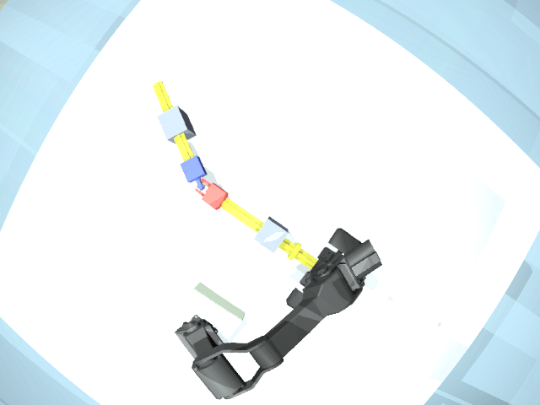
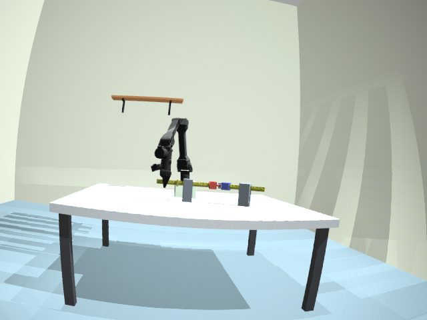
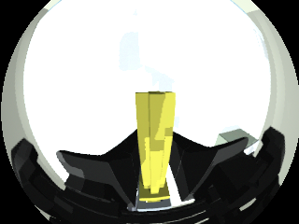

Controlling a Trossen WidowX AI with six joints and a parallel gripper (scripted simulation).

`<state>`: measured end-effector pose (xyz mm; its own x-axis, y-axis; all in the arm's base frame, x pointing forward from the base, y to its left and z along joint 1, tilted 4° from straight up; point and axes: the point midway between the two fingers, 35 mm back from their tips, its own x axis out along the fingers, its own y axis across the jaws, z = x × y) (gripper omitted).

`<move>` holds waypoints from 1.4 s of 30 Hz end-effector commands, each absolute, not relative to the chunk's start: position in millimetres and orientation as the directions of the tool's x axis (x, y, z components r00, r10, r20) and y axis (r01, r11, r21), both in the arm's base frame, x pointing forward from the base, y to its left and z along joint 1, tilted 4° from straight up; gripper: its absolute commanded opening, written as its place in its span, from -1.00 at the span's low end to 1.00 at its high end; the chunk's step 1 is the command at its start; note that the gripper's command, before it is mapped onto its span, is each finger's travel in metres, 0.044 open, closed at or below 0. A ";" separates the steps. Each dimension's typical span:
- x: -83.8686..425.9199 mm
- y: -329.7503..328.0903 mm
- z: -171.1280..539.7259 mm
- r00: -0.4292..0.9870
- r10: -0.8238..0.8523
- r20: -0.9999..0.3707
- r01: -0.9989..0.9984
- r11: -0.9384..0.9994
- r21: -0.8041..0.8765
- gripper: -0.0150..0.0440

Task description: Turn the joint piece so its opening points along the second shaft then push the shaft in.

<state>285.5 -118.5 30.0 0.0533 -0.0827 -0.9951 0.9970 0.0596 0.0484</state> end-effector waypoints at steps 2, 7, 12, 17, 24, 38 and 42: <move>285.3 -109.6 27.3 0.054 -0.079 -0.995 0.997 0.058 0.049 -0.49; 284.9 -102.2 26.7 0.054 -0.078 -0.995 0.997 0.058 0.049 -0.49; 284.5 -94.8 26.0 0.054 -0.078 -0.996 0.997 0.058 0.049 -0.49; 284.1 -88.1 25.4 0.054 -0.077 -0.996 0.997 0.058 0.049 -0.49; 283.7 -90.0 27.1 0.051 -0.081 -0.995 0.997 0.056 0.047 -0.49; 283.7 -90.0 27.1 0.051 -0.081 -0.995 0.997 0.056 0.047 -0.26; 283.7 -90.0 27.1 0.051 -0.081 -0.995 0.997 0.056 0.047 -0.09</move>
<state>283.7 -90.0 27.2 0.0512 -0.0813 -0.9954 0.9974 0.0553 0.0468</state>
